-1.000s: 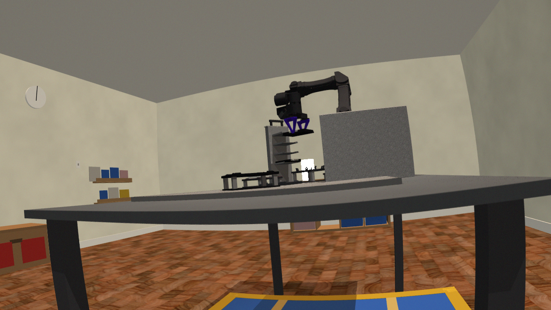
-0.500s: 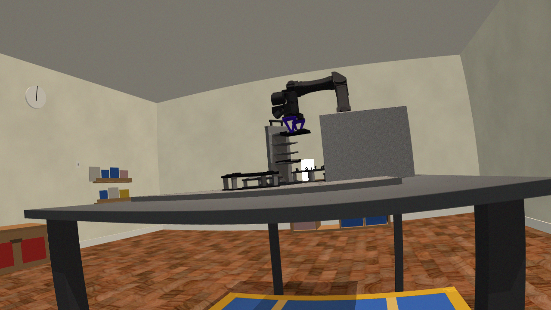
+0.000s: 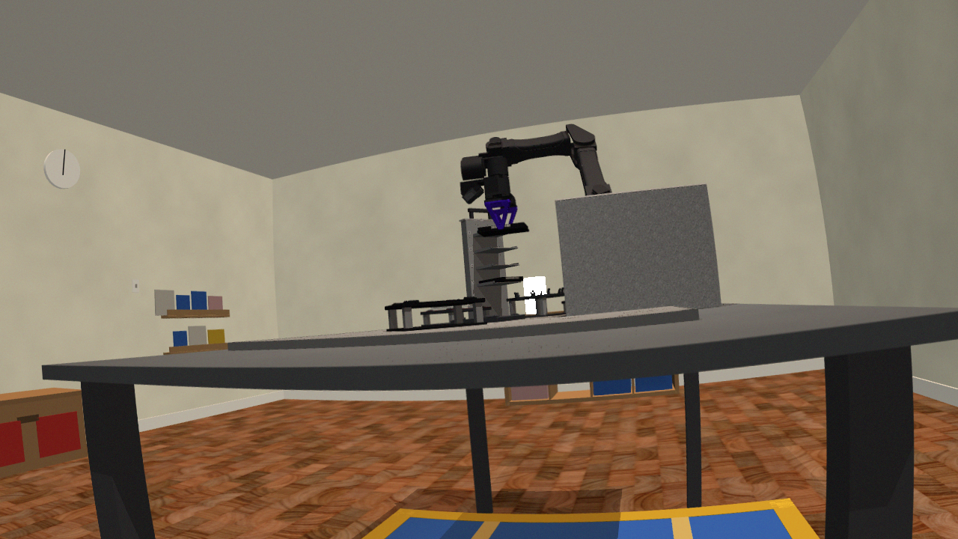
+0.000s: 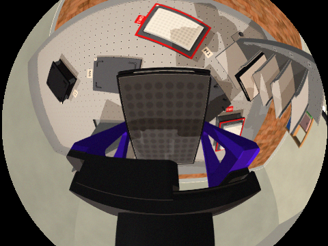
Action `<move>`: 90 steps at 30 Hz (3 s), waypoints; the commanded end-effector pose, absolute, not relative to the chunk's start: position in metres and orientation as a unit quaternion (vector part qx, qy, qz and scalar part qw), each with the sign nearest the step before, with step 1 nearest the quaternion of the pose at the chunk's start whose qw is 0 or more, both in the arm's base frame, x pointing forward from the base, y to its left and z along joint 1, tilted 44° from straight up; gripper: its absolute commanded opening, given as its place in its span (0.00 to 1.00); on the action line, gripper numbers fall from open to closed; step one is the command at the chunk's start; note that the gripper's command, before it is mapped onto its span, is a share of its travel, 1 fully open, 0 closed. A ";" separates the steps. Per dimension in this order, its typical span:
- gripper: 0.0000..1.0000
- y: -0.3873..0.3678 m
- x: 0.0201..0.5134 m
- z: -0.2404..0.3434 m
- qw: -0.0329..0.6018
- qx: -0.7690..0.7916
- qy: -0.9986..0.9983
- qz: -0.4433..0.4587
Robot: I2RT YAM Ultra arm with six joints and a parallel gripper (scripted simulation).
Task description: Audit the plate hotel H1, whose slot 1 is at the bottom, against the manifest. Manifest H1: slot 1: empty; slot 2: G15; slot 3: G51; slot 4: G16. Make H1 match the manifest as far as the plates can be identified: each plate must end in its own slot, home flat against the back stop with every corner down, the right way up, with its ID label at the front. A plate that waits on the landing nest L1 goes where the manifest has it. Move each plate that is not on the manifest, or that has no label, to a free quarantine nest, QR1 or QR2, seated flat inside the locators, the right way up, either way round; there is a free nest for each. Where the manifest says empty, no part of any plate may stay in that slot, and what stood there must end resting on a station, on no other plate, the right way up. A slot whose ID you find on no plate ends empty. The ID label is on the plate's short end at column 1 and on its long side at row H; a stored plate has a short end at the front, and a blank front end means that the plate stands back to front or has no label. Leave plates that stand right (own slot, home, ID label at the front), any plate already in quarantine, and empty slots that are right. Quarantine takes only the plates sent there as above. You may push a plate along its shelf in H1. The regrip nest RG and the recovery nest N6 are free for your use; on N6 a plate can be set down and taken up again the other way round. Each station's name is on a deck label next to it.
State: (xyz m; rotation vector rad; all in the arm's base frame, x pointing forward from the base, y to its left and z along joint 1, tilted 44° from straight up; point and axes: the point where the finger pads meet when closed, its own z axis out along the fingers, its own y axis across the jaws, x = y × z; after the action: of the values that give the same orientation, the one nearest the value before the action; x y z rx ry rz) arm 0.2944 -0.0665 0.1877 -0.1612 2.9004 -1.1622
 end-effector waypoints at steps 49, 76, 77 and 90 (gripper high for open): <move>0.86 0.006 0.312 0.127 -0.125 -0.396 0.840 -0.349; 0.86 0.055 0.305 0.080 -0.211 -0.600 0.709 -0.304; 0.86 0.055 0.305 0.080 -0.214 -0.608 0.702 -0.302; 0.86 0.037 0.308 0.060 -0.217 -0.616 0.696 -0.299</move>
State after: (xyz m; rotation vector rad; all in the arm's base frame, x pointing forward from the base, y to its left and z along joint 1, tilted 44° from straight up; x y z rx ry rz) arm 0.3033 0.0353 0.0622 -2.2568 2.5812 -1.1019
